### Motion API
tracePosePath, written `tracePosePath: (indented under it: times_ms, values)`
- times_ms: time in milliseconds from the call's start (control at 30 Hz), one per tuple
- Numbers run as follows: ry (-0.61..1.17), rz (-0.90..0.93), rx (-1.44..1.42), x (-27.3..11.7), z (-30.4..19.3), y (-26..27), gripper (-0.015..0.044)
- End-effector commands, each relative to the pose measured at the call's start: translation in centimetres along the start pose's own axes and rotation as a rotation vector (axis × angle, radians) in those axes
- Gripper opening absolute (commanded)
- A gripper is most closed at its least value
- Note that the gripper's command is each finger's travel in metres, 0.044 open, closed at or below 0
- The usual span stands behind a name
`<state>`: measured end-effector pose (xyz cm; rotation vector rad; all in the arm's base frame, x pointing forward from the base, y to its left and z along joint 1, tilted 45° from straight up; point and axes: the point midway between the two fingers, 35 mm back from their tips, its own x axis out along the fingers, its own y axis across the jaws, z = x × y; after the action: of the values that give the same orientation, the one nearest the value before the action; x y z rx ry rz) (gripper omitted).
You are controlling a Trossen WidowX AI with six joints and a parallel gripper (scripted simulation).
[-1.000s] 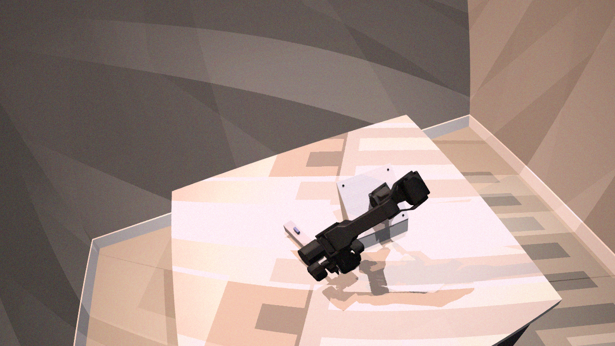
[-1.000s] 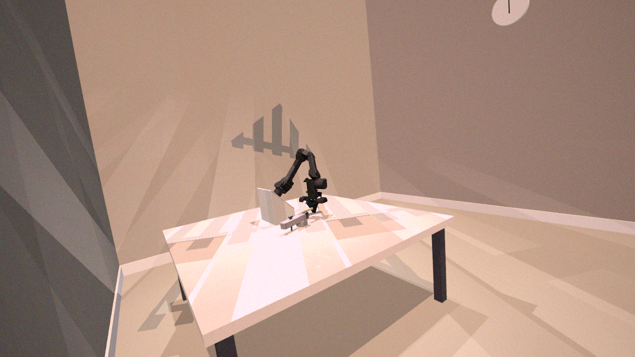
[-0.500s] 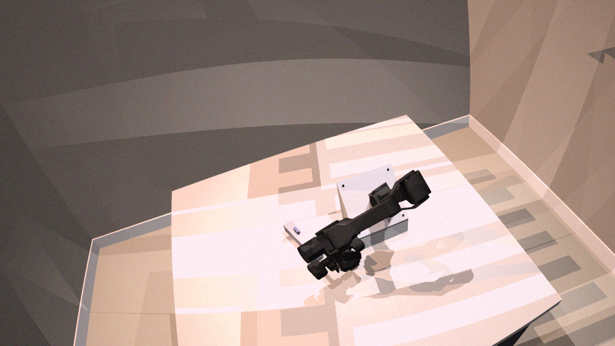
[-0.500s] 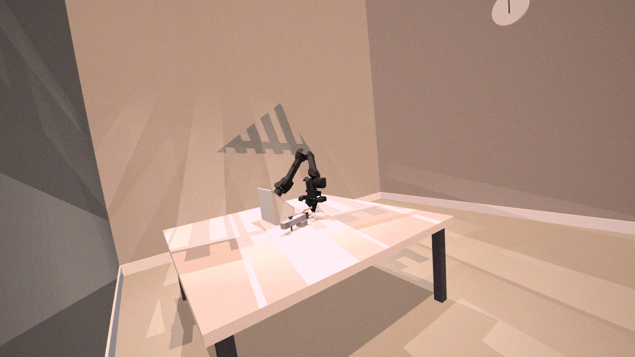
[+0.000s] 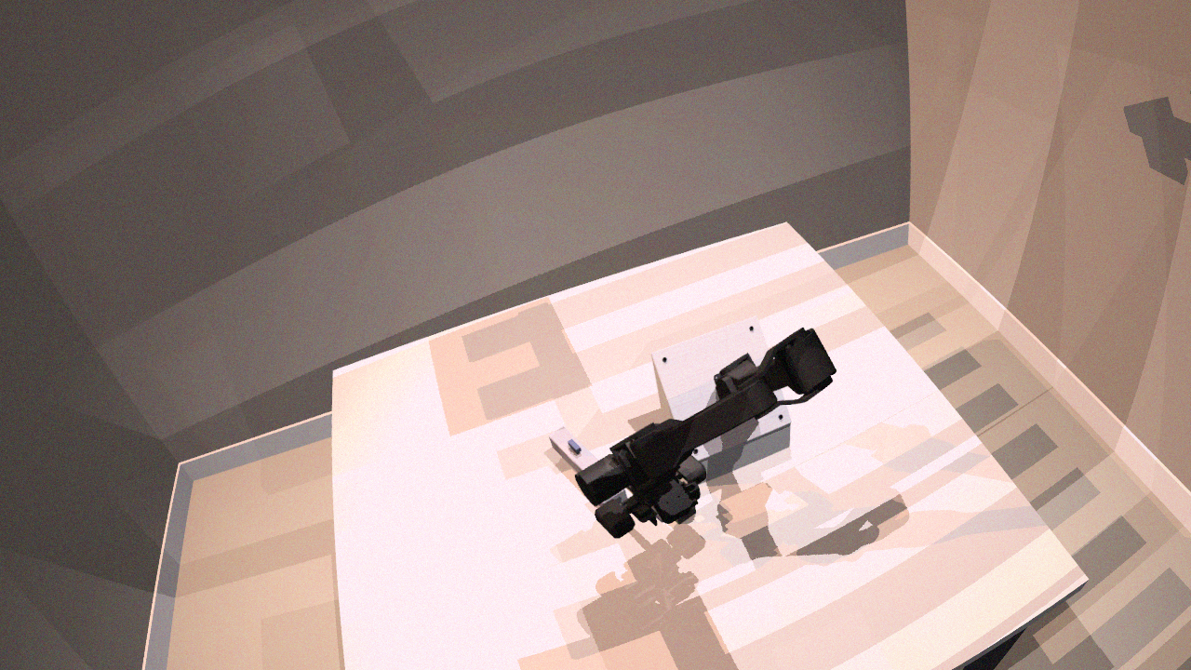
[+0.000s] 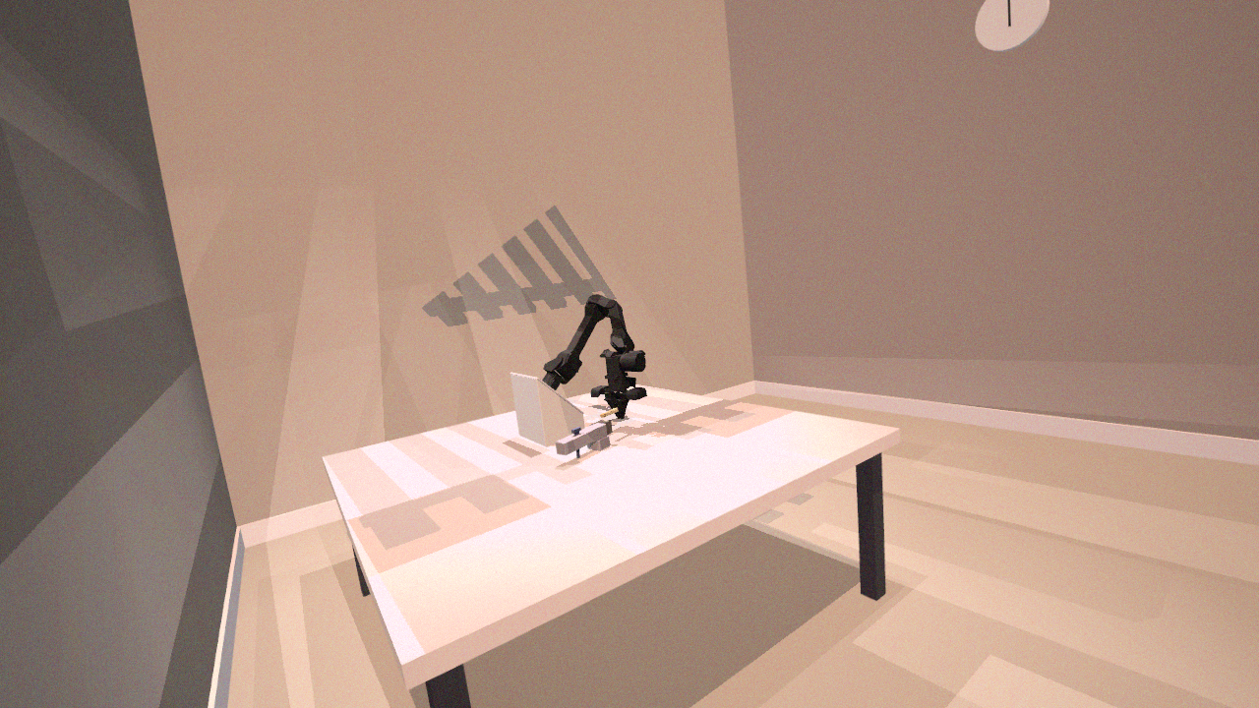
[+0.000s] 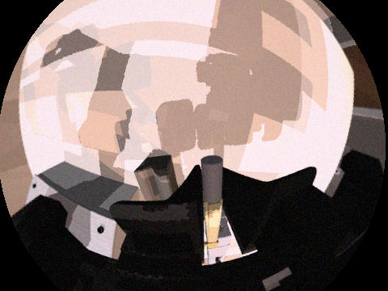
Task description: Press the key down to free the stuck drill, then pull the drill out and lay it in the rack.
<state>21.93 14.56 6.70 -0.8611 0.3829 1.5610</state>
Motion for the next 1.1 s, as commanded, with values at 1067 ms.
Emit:
tracePosePath:
  times_ms: [1067]
  values:
    - [-0.001,-0.006,-0.006,-1.00,-0.06,-0.22,0.0000]
